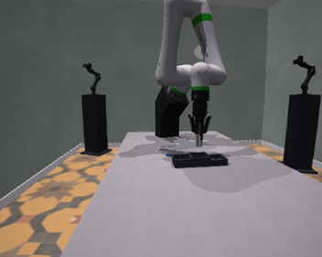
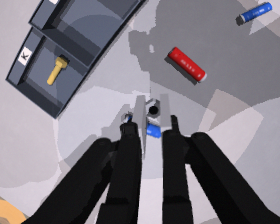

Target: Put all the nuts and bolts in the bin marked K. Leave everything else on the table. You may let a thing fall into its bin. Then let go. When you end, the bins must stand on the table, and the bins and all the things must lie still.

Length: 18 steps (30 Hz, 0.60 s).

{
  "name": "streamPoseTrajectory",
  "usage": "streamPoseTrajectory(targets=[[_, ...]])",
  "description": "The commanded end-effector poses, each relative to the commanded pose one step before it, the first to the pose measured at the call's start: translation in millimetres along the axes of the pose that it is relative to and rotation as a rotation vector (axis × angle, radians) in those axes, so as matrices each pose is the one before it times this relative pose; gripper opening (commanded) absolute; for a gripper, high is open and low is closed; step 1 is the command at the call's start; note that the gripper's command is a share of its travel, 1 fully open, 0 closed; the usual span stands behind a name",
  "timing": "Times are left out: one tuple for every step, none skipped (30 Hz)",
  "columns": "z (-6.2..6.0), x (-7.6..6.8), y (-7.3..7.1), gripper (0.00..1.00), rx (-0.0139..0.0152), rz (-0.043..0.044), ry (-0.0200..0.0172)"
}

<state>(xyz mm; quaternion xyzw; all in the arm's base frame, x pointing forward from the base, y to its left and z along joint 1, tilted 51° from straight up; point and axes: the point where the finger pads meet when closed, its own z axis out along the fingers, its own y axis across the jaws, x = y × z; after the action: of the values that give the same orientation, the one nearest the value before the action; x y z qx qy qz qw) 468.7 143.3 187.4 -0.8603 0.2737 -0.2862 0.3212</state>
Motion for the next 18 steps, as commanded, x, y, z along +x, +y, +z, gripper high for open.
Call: streamPoseTrajectory(targets=[[-4.13,0.13,-0.03,0.07,0.00017,-0.00014,-0.00117],[0.00,0.00,0.00,0.07,0.00000,0.00000,0.00000],[0.00,0.00,0.00,0.07,0.00000,0.00000,0.00000],[0.00,0.00,0.00,0.07,0.00000,0.00000,0.00000],[0.00,0.00,0.00,0.07,0.00000,0.00000,0.00000],[0.00,0.00,0.00,0.07,0.00000,0.00000,0.00000],[0.00,0.00,0.00,0.07,0.00000,0.00000,0.00000],[0.00,0.00,0.00,0.07,0.00000,0.00000,0.00000],[0.00,0.00,0.00,0.07,0.00000,0.00000,0.00000],[0.00,0.00,0.00,0.07,0.00000,0.00000,0.00000],[0.00,0.00,0.00,0.07,0.00000,0.00000,0.00000],[0.00,0.00,0.00,0.07,0.00000,0.00000,0.00000],[-4.00,-0.01,0.01,0.07,0.00000,0.00000,0.00000],[-2.56,0.01,-0.01,0.07,0.00000,0.00000,0.00000],[0.00,0.00,0.00,0.07,0.00000,0.00000,0.00000],[0.00,0.00,0.00,0.07,0.00000,0.00000,0.00000],[0.00,1.74,-5.74,0.07,0.00000,0.00000,0.00000],[0.00,1.74,-5.74,0.07,0.00000,0.00000,0.00000]])
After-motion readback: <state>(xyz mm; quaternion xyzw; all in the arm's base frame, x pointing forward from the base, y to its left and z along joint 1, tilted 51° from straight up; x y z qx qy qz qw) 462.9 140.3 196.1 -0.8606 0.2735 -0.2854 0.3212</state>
